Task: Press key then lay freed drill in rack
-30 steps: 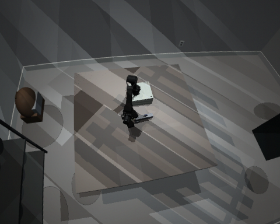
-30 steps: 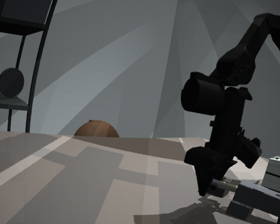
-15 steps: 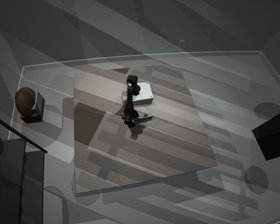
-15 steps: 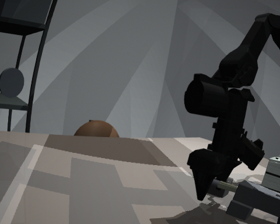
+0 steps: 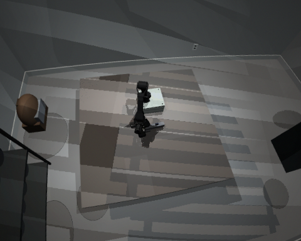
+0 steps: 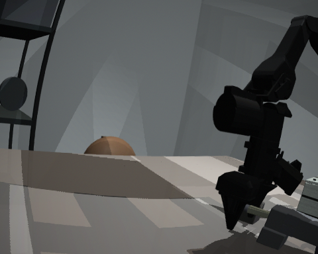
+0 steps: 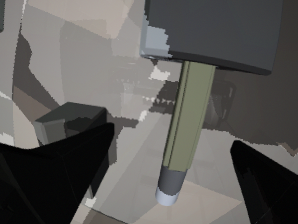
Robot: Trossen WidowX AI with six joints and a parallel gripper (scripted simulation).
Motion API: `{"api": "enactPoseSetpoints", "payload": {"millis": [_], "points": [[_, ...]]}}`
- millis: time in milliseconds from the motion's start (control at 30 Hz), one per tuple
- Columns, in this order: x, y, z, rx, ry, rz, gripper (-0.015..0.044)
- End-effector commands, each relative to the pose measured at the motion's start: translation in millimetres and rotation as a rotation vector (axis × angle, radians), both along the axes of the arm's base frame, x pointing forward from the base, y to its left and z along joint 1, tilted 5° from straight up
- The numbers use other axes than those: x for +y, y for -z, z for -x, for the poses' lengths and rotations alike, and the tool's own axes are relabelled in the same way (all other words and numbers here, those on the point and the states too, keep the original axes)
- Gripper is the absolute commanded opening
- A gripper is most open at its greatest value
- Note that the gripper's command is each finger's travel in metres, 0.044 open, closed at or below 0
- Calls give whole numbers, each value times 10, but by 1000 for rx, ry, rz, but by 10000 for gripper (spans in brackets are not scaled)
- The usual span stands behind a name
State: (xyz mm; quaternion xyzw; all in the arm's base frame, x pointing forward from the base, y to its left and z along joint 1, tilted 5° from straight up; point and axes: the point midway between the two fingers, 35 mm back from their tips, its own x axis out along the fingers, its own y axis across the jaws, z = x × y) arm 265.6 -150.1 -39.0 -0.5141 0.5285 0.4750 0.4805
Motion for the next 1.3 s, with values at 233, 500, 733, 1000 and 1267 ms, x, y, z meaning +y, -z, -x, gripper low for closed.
{"api": "enactPoseSetpoints", "payload": {"millis": [233, 500, 733, 1000, 1267], "points": [[13, 10, 0, -1, 0, 0, 335], [13, 10, 0, -1, 0, 0, 125], [13, 10, 0, -1, 0, 0, 20], [17, -5, 16, 3, 4, 0, 0], [18, -10, 22, 3, 4, 0, 0]]}}
